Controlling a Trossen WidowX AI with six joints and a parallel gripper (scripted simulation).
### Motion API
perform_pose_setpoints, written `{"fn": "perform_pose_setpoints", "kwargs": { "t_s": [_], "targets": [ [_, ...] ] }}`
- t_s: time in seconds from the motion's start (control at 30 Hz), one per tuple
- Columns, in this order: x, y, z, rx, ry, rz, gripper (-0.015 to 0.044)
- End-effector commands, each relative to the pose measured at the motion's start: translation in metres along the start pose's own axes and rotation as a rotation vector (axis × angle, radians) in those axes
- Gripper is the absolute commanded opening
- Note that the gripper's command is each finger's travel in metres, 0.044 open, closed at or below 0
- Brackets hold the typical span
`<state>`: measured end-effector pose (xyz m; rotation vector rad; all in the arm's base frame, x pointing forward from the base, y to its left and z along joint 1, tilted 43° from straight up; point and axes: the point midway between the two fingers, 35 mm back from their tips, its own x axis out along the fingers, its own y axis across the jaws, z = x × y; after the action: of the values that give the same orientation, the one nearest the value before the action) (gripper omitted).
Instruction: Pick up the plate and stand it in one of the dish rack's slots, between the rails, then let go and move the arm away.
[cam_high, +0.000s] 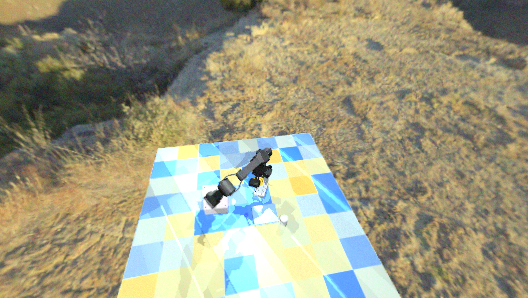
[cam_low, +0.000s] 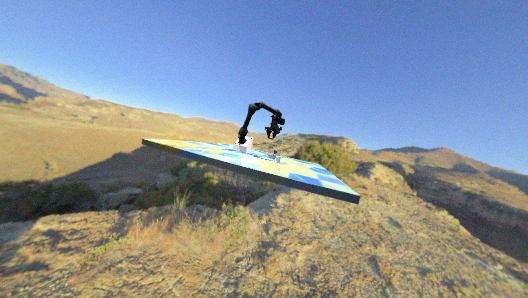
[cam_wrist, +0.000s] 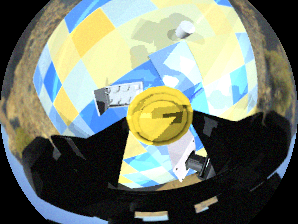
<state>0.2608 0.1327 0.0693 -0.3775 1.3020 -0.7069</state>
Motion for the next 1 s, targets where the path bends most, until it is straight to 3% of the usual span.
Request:
{"fn": "perform_pose_setpoints", "kwargs": {
  "t_s": [0.0,0.97],
  "targets": [
    [0.002,0.002,-0.003,0.022,0.009,0.0,0.0],
    [0.076,0.012,-0.017,-0.475,0.303,0.421,0.0]
  ]
}}
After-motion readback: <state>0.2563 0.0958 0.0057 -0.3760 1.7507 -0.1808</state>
